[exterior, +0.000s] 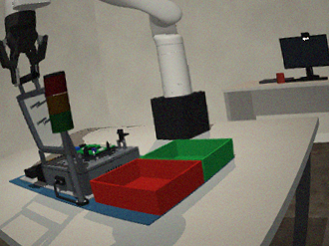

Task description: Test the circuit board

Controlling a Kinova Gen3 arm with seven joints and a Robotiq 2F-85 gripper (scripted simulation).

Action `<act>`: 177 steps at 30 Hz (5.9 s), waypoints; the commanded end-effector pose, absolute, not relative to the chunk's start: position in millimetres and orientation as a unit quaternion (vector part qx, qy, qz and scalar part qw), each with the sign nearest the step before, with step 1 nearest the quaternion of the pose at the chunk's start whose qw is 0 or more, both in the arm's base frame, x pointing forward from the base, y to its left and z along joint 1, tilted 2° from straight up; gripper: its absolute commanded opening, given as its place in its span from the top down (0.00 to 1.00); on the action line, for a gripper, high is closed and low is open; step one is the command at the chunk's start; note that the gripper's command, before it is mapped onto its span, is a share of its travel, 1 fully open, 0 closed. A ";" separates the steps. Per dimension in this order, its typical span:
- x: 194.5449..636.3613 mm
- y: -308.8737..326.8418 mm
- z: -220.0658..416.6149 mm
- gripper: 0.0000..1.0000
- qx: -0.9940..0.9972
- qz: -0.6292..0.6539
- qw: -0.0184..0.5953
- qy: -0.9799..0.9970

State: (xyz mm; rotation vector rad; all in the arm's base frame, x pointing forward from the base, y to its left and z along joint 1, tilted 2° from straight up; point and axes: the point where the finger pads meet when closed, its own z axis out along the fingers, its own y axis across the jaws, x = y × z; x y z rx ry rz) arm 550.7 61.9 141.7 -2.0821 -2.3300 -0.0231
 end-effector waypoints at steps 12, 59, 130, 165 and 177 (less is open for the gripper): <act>550.7 63.9 140.1 1.00 -0.667 -0.008 0.007 -0.745; 547.3 63.5 140.8 1.00 -0.667 -0.008 0.007 -0.745; 410.9 53.8 121.0 1.00 -0.668 -0.013 0.013 -0.744; 334.7 45.8 29.3 1.00 -0.665 -0.012 0.009 -0.746; 326.6 45.7 6.5 1.00 -0.665 -0.012 0.010 -0.747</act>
